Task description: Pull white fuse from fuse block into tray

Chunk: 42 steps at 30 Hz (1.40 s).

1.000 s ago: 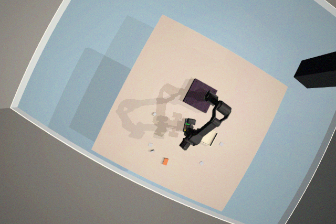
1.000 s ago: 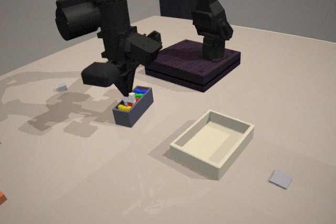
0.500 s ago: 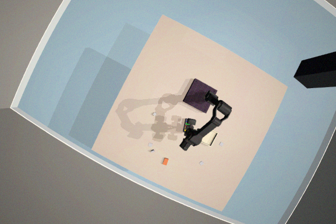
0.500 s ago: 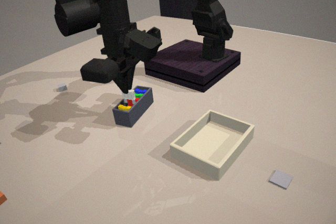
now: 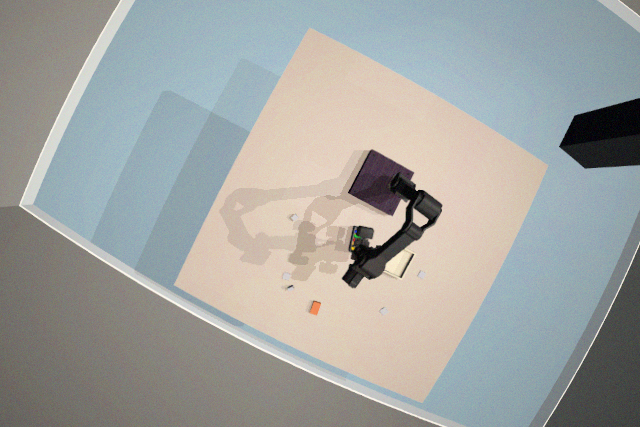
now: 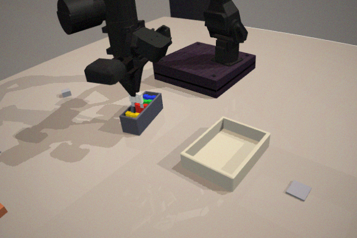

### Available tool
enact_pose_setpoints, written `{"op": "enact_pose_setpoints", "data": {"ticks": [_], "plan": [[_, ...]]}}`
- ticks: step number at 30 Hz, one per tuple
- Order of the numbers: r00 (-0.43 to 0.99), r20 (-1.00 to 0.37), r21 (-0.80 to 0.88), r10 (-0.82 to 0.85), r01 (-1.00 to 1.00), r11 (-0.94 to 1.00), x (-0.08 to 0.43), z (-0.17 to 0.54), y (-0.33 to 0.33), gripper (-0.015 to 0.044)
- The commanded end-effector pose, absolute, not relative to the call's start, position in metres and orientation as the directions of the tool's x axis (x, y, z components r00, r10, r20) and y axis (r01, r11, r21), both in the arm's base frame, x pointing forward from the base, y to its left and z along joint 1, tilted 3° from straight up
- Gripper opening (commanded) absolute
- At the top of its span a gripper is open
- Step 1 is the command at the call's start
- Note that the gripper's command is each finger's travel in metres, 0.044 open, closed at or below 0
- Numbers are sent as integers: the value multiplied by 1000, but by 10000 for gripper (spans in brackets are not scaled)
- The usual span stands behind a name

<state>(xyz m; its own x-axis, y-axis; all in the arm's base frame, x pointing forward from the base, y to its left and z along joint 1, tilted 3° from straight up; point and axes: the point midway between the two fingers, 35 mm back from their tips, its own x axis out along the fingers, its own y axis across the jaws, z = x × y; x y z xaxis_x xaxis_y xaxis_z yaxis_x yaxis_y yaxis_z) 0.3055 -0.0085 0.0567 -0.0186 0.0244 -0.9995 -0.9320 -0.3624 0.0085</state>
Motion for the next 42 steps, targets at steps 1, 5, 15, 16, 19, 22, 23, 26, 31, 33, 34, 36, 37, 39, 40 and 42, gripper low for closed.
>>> {"op": "enact_pose_setpoints", "data": {"ticks": [1, 5, 15, 16, 19, 22, 23, 26, 31, 33, 34, 36, 37, 39, 40, 42], "plan": [[-12, -1000, 1, 28, -931, -366, 308, 61, -8, 0], [-12, -1000, 1, 28, -931, -366, 308, 68, -8, 0], [-12, -1000, 1, 28, -931, -366, 308, 80, -9, 0], [-12, -1000, 1, 28, -931, -366, 308, 80, -9, 0], [-12, -1000, 1, 28, -931, -366, 308, 80, -9, 0], [-12, -1000, 1, 28, -931, -366, 308, 81, -5, 0], [-12, -1000, 1, 28, -931, -366, 309, 81, -1, 0], [-11, -1000, 0, 29, -931, -366, 311, 81, 16, 0], [-11, -999, -1, 31, -931, -366, 312, 83, 44, 0], [-10, -999, -2, 31, -931, -366, 311, 83, 55, 0], [-10, -999, -2, 32, -931, -366, 311, 83, 61, 0], [-10, -999, -2, 33, -931, -366, 310, 84, 72, 0], [-10, -999, -2, 33, -931, -366, 310, 84, 77, 0], [-10, -999, -3, 34, -931, -366, 308, 84, 89, 0], [-10, -999, -3, 34, -931, -366, 307, 85, 94, 0], [-11, -999, -3, 35, -931, -366, 305, 85, 106, 0]]}}
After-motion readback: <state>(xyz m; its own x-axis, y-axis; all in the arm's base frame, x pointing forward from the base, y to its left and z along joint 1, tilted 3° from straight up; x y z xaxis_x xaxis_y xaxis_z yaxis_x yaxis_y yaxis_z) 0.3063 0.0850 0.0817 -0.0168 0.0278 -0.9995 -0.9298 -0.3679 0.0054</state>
